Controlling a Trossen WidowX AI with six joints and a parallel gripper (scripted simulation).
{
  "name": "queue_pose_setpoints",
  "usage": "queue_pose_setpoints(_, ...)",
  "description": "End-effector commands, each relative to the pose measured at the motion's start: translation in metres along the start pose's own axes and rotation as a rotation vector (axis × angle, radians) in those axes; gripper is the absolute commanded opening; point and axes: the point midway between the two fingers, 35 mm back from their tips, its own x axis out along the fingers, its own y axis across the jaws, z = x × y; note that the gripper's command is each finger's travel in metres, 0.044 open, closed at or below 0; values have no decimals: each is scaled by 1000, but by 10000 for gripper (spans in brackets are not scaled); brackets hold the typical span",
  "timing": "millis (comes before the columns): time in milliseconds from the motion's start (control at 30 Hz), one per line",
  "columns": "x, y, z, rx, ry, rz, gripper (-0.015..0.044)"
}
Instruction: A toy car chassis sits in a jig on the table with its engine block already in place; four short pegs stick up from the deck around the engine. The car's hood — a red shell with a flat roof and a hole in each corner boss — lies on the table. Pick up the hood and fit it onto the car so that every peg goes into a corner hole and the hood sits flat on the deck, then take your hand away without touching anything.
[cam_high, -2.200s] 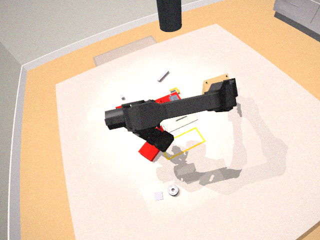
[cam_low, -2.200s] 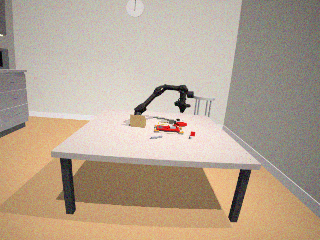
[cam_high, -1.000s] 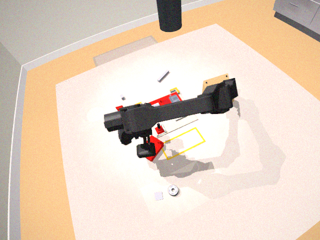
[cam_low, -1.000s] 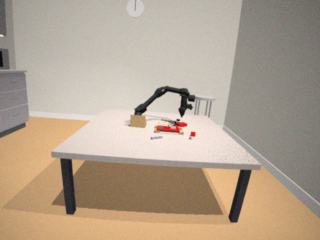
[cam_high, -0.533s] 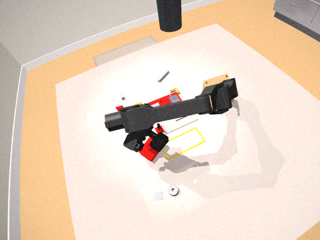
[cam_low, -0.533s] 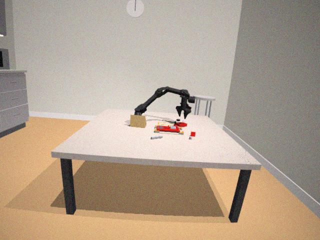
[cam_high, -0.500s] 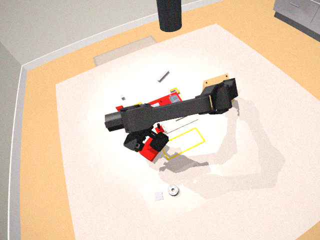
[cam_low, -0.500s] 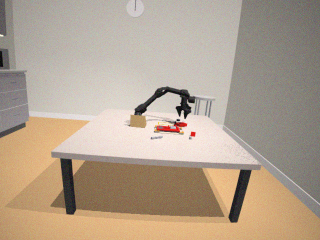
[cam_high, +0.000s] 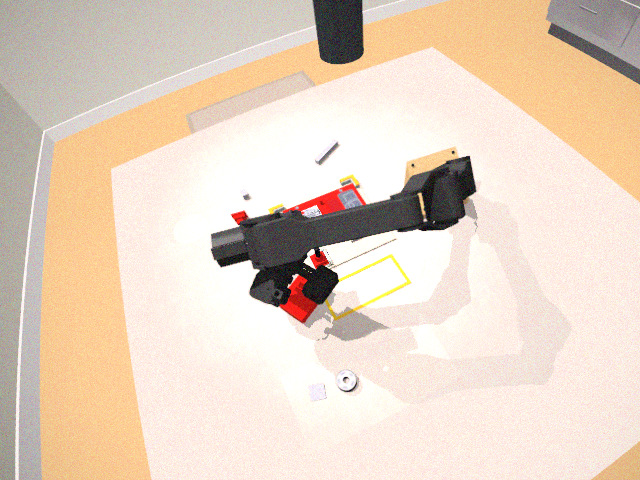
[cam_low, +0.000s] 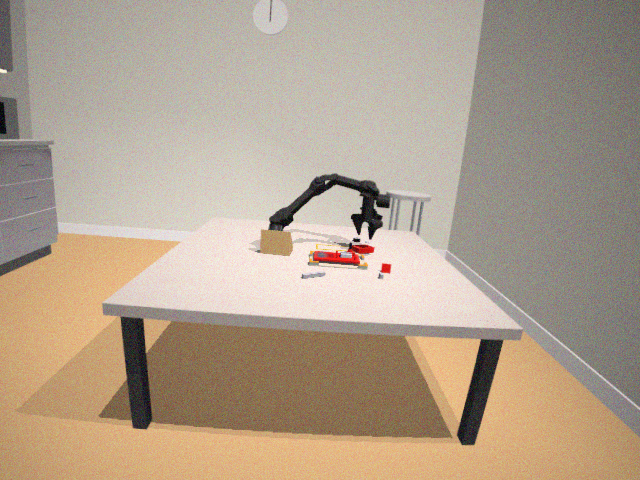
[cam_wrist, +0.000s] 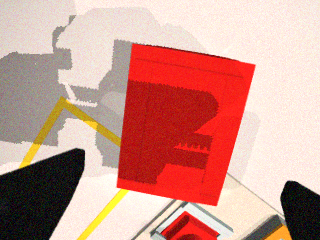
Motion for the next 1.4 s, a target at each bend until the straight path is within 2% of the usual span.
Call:
queue_pose_setpoints(0,3,-1,-1,8,0,0,440)
queue_pose_setpoints(1367,43,1,-1,7,-2,2,440)
